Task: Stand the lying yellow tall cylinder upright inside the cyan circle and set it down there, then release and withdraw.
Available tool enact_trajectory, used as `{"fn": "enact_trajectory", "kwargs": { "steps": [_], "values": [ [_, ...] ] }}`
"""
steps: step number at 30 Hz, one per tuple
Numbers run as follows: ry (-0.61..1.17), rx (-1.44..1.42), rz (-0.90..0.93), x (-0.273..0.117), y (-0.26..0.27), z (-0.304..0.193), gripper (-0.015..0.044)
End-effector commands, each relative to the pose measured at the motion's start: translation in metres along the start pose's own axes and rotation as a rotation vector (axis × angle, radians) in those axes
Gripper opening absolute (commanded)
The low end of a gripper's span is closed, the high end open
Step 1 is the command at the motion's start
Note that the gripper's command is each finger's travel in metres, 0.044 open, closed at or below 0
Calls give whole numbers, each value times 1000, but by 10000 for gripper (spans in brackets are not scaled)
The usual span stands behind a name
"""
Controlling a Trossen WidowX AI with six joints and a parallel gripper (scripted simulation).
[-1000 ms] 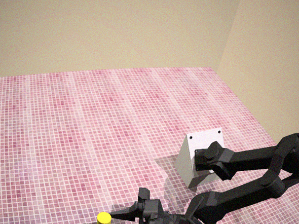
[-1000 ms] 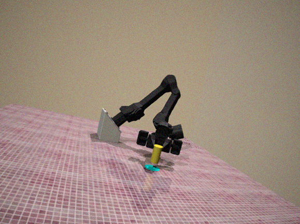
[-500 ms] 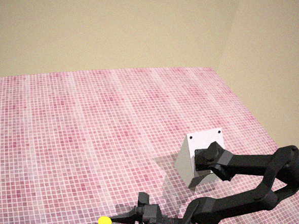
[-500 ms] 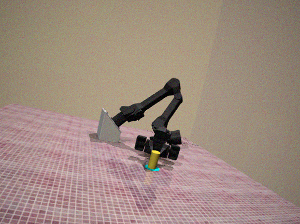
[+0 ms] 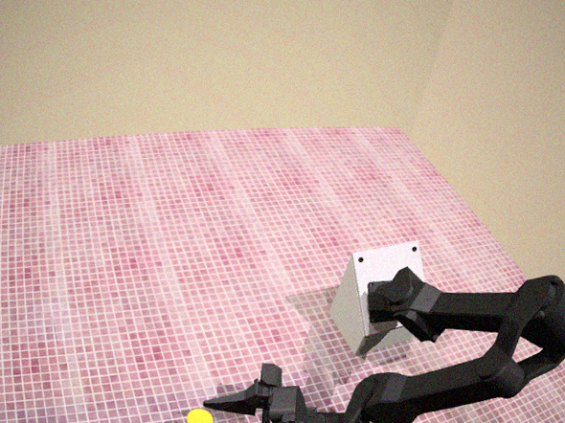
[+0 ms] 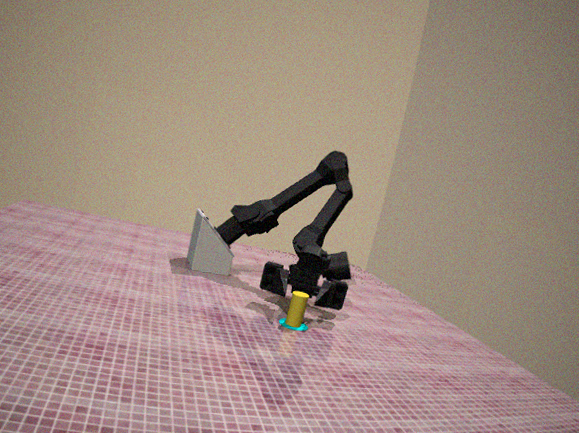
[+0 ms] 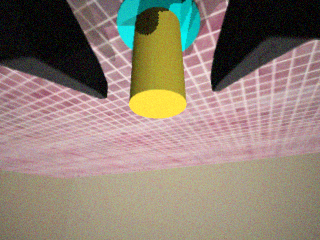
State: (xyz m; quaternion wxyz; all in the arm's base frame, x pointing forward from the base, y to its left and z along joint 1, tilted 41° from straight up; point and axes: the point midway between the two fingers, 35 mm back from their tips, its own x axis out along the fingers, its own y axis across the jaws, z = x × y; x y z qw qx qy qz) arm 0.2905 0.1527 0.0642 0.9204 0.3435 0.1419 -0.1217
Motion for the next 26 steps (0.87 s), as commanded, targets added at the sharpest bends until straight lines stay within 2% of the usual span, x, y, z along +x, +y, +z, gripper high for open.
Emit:
{"fn": "enact_trajectory", "kwargs": {
  "steps": [1, 7, 26],
  "values": [
    [-5, 7, 0, 0, 0, 1, 394],
    [-5, 8, -1, 0, 1, 4, 400],
    [-18, 12, -1, -7, 1, 91, 400]
  ]
}}
